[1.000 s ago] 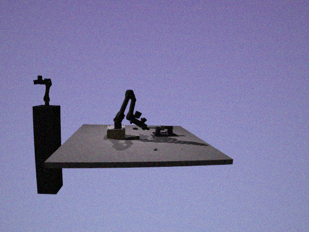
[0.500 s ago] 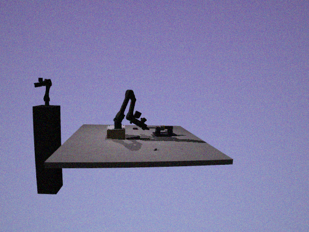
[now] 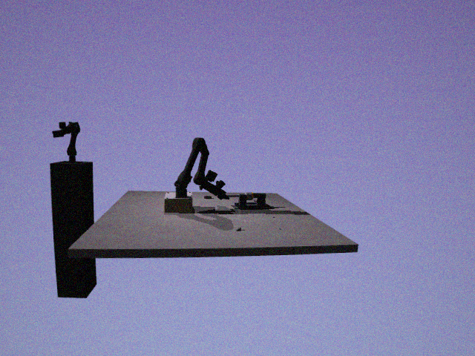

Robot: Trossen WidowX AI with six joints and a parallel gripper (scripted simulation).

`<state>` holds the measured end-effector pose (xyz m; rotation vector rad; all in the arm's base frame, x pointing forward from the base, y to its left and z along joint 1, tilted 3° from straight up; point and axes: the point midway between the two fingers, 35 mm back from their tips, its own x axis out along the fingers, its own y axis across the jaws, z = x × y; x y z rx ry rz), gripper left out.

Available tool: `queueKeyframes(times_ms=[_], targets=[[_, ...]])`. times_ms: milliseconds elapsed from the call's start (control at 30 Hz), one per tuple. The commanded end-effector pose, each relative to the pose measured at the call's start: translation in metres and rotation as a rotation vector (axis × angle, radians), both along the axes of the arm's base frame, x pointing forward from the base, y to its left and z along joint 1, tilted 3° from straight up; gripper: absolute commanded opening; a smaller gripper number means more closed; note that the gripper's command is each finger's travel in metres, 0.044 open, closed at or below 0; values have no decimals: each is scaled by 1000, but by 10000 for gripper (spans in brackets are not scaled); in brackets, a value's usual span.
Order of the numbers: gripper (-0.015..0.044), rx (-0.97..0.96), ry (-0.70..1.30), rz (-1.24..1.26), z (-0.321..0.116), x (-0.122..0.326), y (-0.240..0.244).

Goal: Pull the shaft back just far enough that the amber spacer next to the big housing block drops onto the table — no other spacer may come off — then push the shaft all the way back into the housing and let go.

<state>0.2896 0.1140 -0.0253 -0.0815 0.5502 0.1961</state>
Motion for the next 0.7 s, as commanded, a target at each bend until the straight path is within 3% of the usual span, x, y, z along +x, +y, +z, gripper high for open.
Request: queueKeyframes(times_ms=[0,667], targets=[[0,0,4,-4,-1,-2,-1],[0,0,4,-4,-1,-4,-2]])
